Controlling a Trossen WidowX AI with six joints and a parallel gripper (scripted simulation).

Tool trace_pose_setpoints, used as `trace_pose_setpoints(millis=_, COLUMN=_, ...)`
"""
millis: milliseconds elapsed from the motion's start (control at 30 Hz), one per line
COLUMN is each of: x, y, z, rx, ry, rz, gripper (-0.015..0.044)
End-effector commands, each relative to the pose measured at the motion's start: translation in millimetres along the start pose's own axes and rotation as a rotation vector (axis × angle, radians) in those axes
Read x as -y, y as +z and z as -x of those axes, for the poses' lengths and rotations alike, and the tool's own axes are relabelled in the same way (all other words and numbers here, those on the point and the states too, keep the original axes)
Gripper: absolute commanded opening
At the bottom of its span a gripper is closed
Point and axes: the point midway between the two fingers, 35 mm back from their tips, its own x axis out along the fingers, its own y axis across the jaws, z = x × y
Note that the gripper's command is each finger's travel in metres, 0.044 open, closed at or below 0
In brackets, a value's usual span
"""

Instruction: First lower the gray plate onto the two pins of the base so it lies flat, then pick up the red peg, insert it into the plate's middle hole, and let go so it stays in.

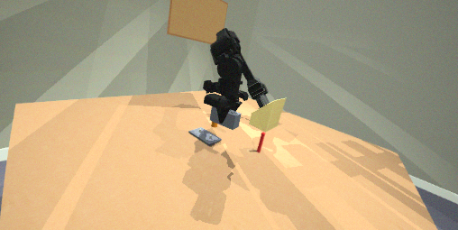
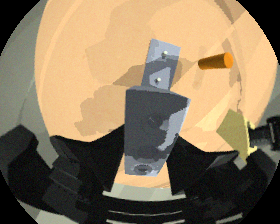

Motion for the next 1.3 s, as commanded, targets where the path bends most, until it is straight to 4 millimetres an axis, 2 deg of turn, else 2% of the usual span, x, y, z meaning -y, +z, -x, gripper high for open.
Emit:
trace_pose_setpoints(millis=0, x=1.4, y=14.2, z=-4.4, rx=0.003, ry=0.008, rz=-0.010, gripper=0.0000)
trace_pose_setpoints(millis=900, x=25.2, y=89.2, z=-45.3, rx=0.027, ry=0.003, rz=-0.101, gripper=0.0000)
trace_pose_setpoints(millis=1267, x=26.1, y=91.1, z=-46.5, rx=0.028, ry=0.002, rz=-0.104, gripper=0.0000)
